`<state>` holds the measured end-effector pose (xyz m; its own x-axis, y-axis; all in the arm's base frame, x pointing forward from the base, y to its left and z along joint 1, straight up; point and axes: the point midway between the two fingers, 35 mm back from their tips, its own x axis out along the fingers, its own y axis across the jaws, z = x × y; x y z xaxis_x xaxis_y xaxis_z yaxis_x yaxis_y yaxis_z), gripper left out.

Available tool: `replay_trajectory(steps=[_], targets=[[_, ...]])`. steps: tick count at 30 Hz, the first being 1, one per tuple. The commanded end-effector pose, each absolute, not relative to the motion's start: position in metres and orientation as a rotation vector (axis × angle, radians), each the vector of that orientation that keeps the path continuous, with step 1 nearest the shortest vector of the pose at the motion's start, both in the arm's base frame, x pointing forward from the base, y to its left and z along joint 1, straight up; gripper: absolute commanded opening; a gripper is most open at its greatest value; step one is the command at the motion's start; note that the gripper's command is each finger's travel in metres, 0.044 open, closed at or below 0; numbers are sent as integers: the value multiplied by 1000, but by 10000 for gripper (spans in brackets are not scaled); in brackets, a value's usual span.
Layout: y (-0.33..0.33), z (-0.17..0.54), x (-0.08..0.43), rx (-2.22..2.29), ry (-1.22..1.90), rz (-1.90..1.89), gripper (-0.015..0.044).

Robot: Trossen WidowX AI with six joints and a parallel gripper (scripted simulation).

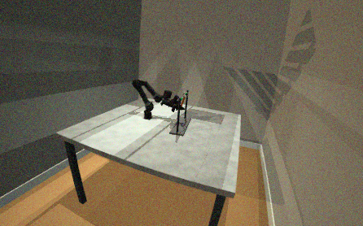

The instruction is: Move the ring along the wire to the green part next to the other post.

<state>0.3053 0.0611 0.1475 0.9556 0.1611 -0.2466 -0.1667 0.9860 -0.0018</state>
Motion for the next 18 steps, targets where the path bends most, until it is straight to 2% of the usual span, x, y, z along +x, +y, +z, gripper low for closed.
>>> replay_trajectory(steps=[1,18], targets=[[66,149,305,-14,243,150,-150],[83,149,302,-11,241,143,-150]])
